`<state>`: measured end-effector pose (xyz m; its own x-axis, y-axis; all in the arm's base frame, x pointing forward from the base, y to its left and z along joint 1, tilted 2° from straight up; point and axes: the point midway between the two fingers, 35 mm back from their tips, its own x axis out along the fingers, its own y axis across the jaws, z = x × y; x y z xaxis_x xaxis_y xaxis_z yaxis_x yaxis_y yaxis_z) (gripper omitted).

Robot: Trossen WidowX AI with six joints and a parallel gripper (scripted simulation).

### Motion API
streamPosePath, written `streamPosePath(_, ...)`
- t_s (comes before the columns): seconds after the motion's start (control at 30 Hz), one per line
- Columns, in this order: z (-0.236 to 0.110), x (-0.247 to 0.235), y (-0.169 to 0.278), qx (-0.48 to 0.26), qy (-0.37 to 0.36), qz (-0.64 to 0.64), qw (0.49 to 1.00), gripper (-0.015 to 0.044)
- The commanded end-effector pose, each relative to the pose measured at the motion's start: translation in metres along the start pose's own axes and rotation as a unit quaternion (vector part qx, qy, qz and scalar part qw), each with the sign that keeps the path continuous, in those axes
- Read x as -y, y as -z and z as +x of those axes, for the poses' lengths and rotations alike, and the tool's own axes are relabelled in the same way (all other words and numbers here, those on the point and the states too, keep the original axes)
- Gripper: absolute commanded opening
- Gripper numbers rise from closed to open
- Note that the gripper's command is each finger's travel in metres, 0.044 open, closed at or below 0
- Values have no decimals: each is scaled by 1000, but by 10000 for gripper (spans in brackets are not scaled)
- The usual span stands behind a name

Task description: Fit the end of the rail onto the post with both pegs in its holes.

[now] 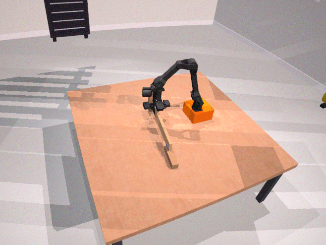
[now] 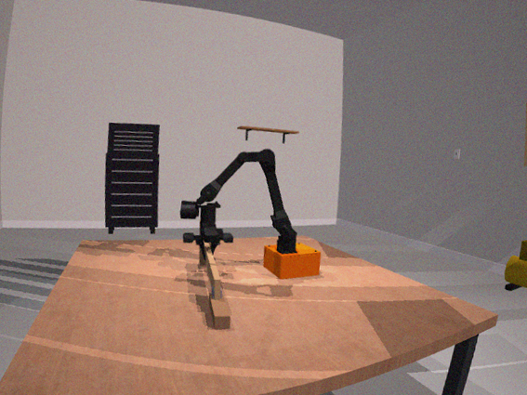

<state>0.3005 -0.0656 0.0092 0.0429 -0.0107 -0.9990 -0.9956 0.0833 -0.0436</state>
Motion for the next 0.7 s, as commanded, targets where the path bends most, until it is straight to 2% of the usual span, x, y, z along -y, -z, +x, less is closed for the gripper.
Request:
streamPosePath(0.0,-1,3,3,-2,4,0,1000,0)
streamPosePath(0.67,-2,3,10,-3,4,0,1000,0)
